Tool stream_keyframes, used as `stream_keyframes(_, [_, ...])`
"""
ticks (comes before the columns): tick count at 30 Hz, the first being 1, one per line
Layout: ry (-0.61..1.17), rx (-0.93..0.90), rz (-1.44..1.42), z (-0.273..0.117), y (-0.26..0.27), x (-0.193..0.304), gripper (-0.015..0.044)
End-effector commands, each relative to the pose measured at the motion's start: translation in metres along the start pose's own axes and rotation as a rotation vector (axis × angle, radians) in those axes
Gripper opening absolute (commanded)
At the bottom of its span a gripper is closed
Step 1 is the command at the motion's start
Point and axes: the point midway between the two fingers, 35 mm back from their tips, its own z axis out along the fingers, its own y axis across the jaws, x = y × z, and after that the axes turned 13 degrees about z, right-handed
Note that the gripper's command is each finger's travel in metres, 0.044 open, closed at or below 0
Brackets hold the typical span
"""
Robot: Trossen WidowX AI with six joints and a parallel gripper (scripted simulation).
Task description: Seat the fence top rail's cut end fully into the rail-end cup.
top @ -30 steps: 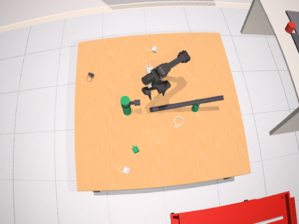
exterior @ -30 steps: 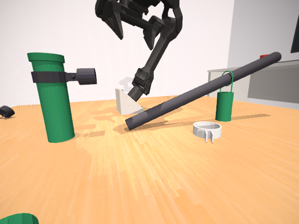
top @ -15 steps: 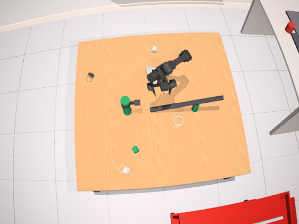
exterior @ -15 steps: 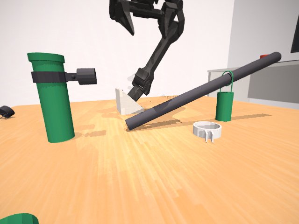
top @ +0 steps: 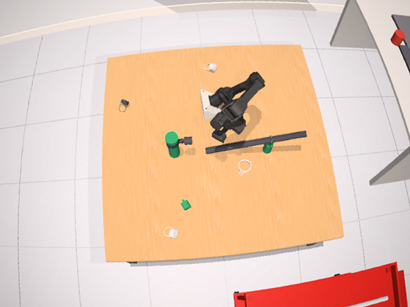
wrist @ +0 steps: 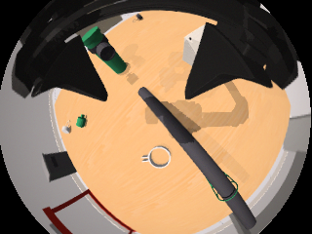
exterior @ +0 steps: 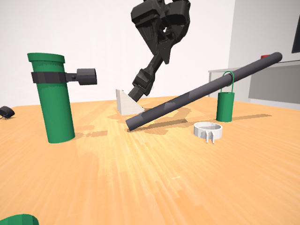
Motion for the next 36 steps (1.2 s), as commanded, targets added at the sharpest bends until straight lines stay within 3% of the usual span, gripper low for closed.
stream_keyframes(1, [0.180, -0.189, -0.681, 0.049, 0.024, 0.002, 0.0440])
stream_keyframes(19, [0.180, -0.189, -0.681, 0.049, 0.024, 0.002, 0.0440])
stream_keyframes(26, [0.178, -0.189, -0.681, 0.082, 0.028, 0.009, 0.0440])
stream_keyframes(36, [0.178, -0.189, -0.682, 0.098, 0.030, 0.013, 0.0440])
